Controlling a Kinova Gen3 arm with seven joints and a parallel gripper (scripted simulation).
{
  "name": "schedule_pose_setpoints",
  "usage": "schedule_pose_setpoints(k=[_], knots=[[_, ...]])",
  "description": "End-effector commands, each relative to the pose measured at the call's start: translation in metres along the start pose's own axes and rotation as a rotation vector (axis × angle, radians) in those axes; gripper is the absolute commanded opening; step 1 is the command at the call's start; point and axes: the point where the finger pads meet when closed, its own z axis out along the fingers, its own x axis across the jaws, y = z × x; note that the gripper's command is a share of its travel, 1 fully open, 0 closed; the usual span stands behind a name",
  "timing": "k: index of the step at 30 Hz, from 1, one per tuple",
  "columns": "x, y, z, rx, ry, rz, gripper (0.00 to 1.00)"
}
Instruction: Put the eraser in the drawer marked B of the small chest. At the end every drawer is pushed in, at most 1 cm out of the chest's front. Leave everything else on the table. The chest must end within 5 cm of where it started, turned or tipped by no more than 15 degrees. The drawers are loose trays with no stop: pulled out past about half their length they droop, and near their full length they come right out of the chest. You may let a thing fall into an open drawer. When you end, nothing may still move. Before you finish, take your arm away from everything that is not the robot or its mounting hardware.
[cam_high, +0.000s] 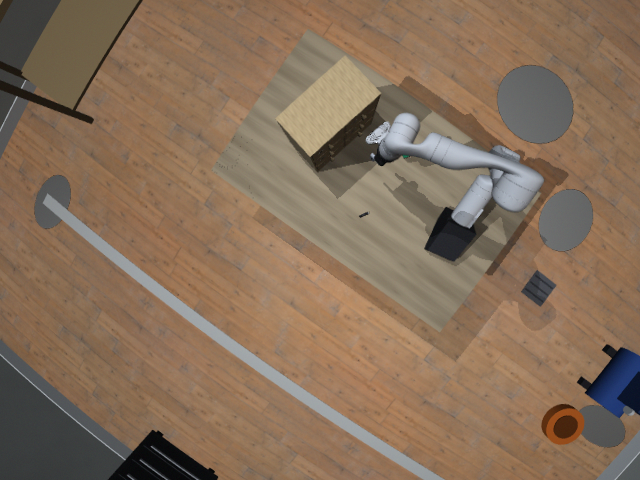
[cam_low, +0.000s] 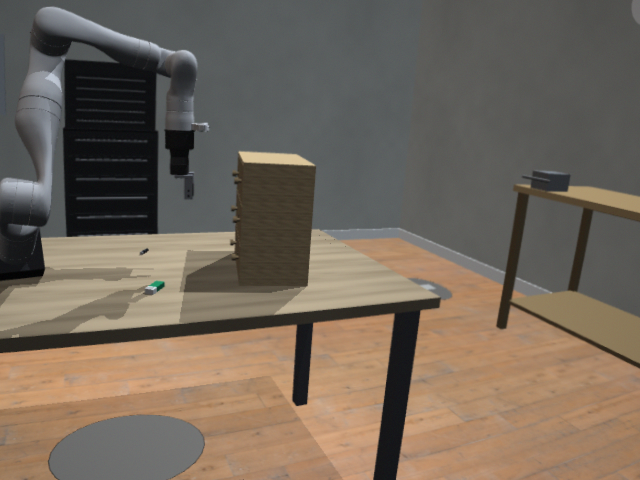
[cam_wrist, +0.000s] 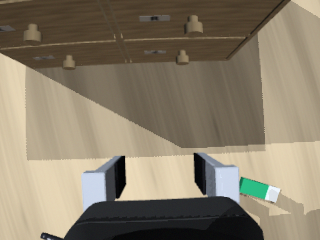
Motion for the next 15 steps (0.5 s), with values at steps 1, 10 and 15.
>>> schedule_pose_setpoints(k=[1,10,15], knots=[[-0.0019,-0.0009,0.0000,0.017,-0.005,0.003,1.00],[-0.0020,-0.0038,0.0044,0.063,-0.005,0.002,1.00],[-0.0019,-0.0052,0.0063,0.084,-0.005,0.002,1.00]])
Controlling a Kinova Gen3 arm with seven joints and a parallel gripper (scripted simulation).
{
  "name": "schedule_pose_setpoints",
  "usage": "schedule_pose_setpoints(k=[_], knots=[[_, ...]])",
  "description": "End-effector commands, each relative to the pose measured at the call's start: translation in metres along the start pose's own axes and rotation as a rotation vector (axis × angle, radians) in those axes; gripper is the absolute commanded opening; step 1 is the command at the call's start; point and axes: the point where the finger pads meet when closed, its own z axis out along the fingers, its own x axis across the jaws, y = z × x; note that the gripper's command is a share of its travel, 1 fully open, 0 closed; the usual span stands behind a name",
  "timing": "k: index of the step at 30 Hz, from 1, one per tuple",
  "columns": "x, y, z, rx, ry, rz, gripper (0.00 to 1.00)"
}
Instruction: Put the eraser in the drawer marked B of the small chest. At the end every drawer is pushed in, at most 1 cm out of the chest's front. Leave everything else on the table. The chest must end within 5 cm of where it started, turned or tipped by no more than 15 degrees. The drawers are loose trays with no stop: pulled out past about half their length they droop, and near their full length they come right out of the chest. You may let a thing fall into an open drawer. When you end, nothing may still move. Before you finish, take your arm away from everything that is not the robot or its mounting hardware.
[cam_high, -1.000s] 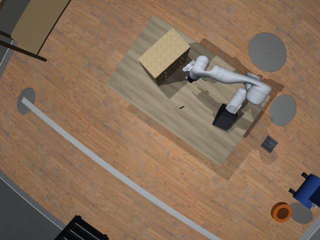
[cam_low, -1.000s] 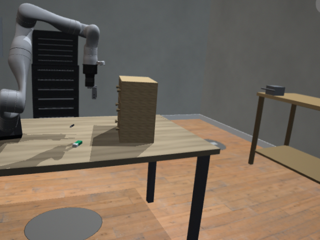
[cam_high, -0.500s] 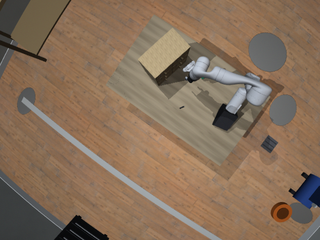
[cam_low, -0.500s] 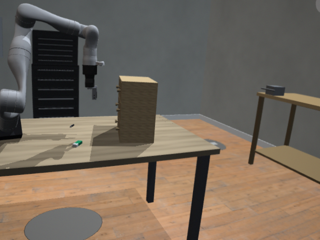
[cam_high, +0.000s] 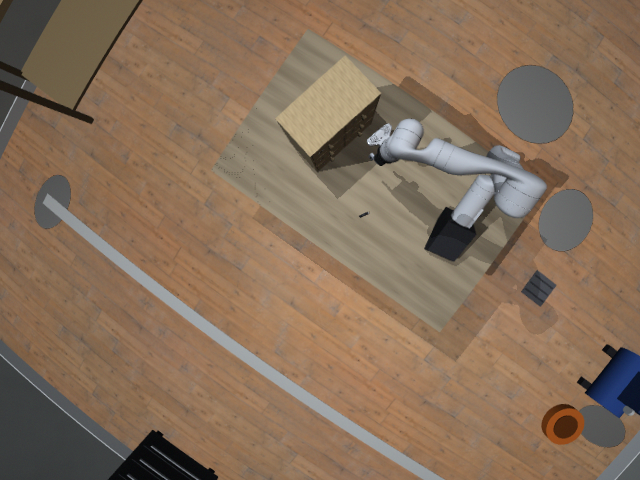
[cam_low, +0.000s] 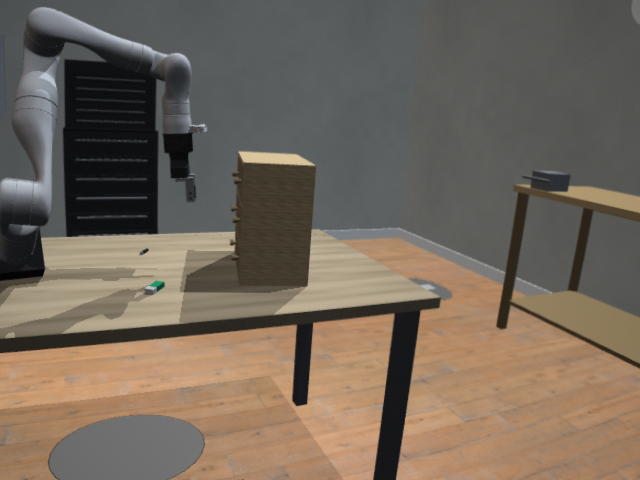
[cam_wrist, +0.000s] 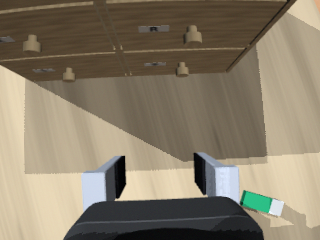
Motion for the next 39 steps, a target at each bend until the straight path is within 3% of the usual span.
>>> schedule_pose_setpoints(k=[1,16,39], knots=[[-0.003,0.000,0.001,0.024,-0.005,-0.003,1.00],[-0.003,-0.007,0.013,0.145,-0.005,-0.003,1.00],[-0.003,-0.022,0.039,0.405,-0.003,-0.005,1.00]])
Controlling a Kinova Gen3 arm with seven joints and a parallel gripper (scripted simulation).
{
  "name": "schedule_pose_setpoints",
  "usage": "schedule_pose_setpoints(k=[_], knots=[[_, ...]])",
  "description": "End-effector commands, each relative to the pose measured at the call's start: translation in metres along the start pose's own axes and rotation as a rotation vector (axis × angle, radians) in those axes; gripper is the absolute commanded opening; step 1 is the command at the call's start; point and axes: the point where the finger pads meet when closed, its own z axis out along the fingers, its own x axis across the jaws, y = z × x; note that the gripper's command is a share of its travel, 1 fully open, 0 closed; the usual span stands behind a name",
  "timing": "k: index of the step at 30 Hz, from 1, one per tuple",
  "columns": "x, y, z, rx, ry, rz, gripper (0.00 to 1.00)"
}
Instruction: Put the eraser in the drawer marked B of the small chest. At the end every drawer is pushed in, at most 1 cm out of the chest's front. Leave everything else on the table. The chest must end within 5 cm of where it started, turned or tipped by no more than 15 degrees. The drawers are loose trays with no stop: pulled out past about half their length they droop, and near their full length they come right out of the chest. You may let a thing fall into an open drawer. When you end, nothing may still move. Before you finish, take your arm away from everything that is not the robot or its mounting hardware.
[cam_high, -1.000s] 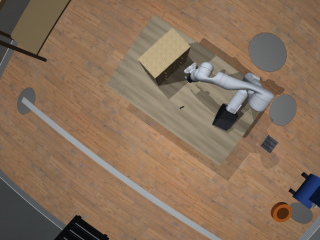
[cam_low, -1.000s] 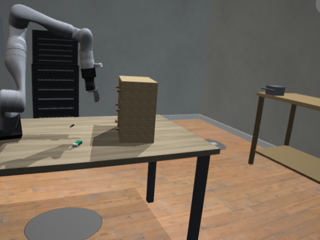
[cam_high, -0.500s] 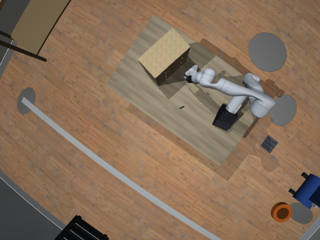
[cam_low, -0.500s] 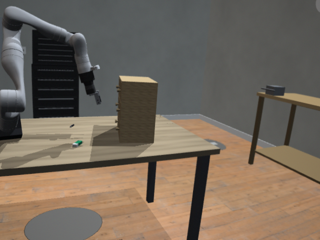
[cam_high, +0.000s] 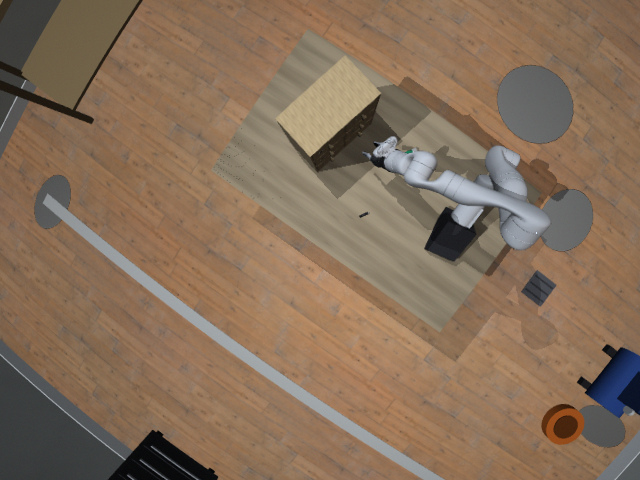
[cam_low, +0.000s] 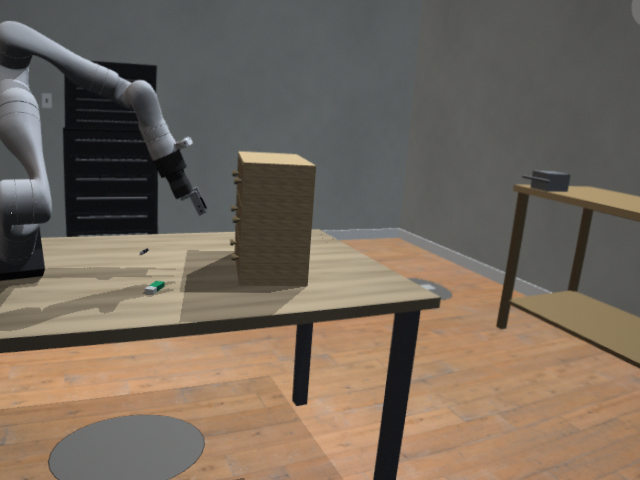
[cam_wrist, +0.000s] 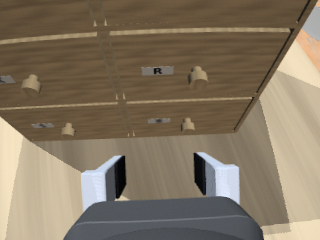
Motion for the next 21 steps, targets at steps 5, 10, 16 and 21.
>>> schedule_pose_setpoints(k=[5,10,16,21], knots=[[-0.001,0.000,0.010,0.101,0.001,-0.004,1.00],[-0.001,-0.001,0.015,0.152,0.000,-0.004,1.00],[-0.001,-0.002,0.023,0.214,0.000,-0.005,1.00],[-0.001,-0.003,0.029,0.273,-0.001,-0.005,1.00]])
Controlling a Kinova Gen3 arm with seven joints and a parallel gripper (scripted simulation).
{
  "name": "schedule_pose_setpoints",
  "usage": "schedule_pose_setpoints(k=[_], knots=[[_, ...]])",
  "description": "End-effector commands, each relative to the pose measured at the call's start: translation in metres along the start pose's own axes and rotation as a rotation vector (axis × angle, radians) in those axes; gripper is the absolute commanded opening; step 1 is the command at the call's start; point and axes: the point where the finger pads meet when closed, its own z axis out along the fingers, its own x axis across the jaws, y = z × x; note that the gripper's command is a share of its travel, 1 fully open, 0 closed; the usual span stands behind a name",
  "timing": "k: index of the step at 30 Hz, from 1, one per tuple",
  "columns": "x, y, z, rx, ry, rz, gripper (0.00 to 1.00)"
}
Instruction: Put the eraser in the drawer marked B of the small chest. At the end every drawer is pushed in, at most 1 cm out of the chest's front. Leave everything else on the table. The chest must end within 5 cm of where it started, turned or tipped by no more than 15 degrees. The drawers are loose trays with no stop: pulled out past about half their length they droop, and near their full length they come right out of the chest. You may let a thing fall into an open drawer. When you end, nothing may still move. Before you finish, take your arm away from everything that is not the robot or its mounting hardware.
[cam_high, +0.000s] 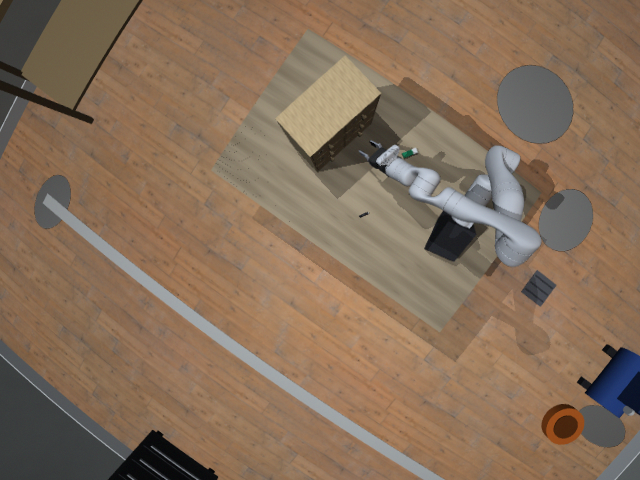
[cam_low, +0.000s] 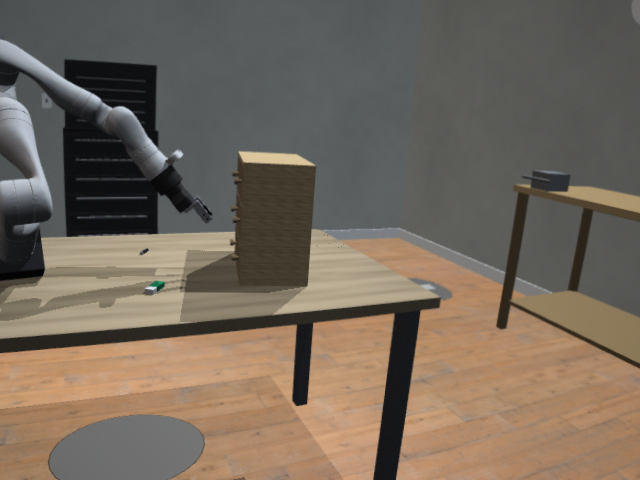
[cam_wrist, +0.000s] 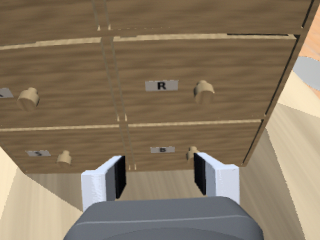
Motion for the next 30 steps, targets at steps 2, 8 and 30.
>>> schedule_pose_setpoints(k=[2,8,30], knots=[[0.001,0.001,0.005,0.059,0.004,0.001,1.00],[0.001,0.002,0.011,0.101,0.004,0.001,1.00],[0.001,0.004,0.031,0.274,0.004,0.001,1.00]])
